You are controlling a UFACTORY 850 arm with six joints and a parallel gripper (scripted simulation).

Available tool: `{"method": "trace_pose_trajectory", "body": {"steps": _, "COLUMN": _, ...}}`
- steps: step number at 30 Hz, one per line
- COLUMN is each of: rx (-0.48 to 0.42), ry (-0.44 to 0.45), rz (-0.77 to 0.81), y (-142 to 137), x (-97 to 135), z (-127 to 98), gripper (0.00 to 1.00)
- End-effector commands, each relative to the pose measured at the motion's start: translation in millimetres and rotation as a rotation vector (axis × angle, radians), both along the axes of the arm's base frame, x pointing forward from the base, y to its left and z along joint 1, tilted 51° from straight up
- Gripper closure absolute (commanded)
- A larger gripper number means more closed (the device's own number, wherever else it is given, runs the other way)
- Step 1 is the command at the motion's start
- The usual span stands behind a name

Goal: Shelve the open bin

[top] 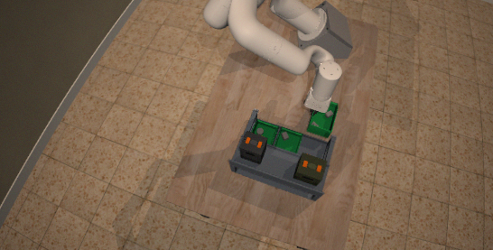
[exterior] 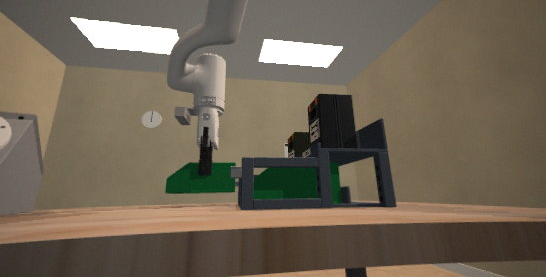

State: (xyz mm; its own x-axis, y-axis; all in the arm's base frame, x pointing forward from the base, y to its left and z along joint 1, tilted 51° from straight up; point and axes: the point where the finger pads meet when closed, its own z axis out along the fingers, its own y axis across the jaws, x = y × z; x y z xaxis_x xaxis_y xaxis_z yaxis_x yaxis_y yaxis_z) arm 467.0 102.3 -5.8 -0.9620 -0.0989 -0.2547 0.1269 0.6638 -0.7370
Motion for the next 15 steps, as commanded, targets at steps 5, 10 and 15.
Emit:
{"method": "trace_pose_trajectory", "body": {"steps": 5, "rx": 0.0, "ry": 0.0, "rz": 0.001, "y": 1.2, "x": 4.2, "z": 0.9, "gripper": 1.0}}
{"method": "trace_pose_trajectory", "body": {"steps": 10, "rx": 0.0, "ry": 0.001, "rz": 0.001, "y": 1.3, "x": 5.0, "z": 1.1, "gripper": 1.0}}
{"method": "trace_pose_trajectory", "body": {"steps": 15, "rx": 0.0, "ry": 0.0, "rz": 0.001, "y": 1.5, "x": 6.5, "z": 1.5, "gripper": 1.0}}
